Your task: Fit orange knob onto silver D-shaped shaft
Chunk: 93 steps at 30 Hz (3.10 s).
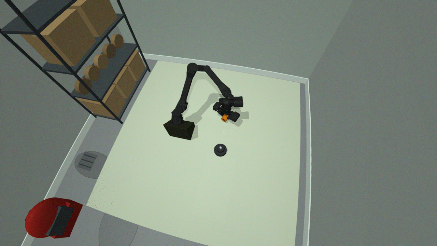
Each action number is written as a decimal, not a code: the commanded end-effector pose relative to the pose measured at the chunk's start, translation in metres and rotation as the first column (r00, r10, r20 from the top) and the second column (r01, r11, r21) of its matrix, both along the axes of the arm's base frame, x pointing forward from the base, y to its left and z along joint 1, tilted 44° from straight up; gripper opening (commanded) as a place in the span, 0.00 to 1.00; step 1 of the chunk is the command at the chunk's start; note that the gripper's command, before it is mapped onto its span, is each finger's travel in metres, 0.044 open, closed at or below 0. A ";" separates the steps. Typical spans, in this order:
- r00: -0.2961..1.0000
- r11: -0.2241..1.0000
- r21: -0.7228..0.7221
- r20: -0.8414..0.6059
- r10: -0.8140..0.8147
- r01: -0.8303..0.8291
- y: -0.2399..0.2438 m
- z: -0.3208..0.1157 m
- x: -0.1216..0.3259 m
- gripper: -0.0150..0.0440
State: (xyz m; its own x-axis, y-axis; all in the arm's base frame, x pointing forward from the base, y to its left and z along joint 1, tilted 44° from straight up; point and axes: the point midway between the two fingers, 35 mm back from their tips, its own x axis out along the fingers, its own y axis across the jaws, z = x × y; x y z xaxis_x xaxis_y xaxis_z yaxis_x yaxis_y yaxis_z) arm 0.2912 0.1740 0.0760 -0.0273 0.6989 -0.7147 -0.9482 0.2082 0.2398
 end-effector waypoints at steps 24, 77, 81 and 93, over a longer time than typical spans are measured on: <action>0.989 0.994 0.003 0.099 0.107 -0.108 0.009 -0.007 -0.001 0.69; 0.989 0.994 0.000 0.098 0.106 -0.107 -0.033 0.035 0.001 1.00; 0.988 0.977 -0.164 0.050 0.143 -0.133 -0.028 0.041 0.002 1.00; 0.985 0.932 -0.326 0.016 0.171 -0.157 -0.026 0.050 0.002 1.00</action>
